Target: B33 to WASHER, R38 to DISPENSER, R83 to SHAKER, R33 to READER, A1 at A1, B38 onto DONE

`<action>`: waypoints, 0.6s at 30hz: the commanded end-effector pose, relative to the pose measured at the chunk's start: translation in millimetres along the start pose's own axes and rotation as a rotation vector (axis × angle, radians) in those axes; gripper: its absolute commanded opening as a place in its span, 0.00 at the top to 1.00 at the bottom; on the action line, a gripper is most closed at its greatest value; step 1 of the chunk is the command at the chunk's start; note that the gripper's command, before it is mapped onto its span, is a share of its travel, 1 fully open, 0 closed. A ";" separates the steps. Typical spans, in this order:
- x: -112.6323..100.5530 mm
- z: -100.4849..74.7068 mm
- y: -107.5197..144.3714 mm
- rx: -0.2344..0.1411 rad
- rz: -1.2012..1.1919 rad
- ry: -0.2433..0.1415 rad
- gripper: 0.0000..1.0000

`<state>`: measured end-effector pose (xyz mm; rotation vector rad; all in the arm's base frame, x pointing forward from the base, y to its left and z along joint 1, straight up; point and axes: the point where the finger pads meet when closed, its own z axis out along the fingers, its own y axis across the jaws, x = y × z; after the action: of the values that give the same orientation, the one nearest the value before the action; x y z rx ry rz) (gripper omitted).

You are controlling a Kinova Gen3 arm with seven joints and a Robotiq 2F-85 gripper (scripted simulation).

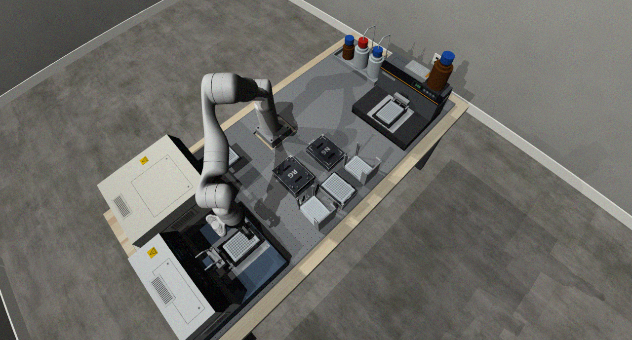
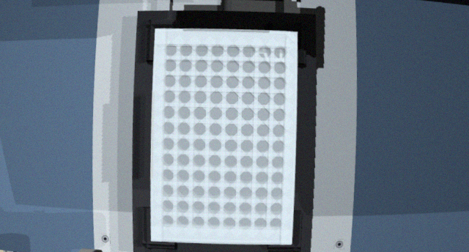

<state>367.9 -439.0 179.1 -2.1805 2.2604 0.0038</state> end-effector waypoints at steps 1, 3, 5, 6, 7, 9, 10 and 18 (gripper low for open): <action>-12.5 -1.5 0.2 0.003 0.000 0.004 0.00; -19.1 -1.4 0.5 0.003 0.000 0.003 0.00; -25.8 -1.4 0.8 0.003 0.000 0.003 0.00; -29.1 -1.4 1.0 0.003 0.000 0.003 0.00; -29.1 -1.4 1.0 0.003 0.000 0.003 0.00; -32.5 -1.4 1.1 0.003 0.000 0.003 0.00; -35.8 -1.3 1.3 0.003 0.000 0.003 0.00; -60.3 -1.2 2.4 0.003 0.000 0.003 0.00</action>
<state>367.3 -387.2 179.1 -2.1806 2.2605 0.0032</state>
